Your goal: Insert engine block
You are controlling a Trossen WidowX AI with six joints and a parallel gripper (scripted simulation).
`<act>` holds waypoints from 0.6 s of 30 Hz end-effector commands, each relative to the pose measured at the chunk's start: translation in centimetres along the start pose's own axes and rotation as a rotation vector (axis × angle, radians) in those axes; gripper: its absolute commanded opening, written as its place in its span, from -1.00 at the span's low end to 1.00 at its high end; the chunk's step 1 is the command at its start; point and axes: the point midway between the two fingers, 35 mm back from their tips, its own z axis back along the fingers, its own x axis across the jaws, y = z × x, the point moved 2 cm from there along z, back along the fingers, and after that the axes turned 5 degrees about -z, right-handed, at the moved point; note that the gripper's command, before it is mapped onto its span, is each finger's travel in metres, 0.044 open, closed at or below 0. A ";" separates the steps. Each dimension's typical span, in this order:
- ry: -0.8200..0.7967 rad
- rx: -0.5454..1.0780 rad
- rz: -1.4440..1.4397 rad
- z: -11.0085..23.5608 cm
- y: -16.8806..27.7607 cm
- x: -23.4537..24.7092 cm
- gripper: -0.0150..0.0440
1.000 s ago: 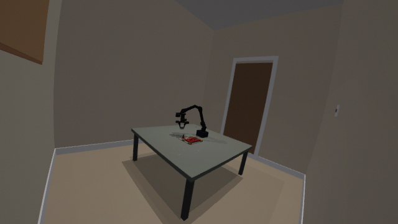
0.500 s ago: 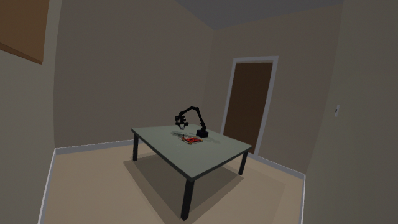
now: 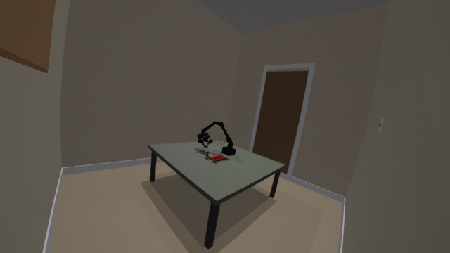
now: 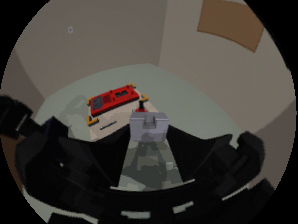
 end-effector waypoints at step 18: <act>0.003 -0.022 0.004 -2.3 3.4 -0.3 -0.49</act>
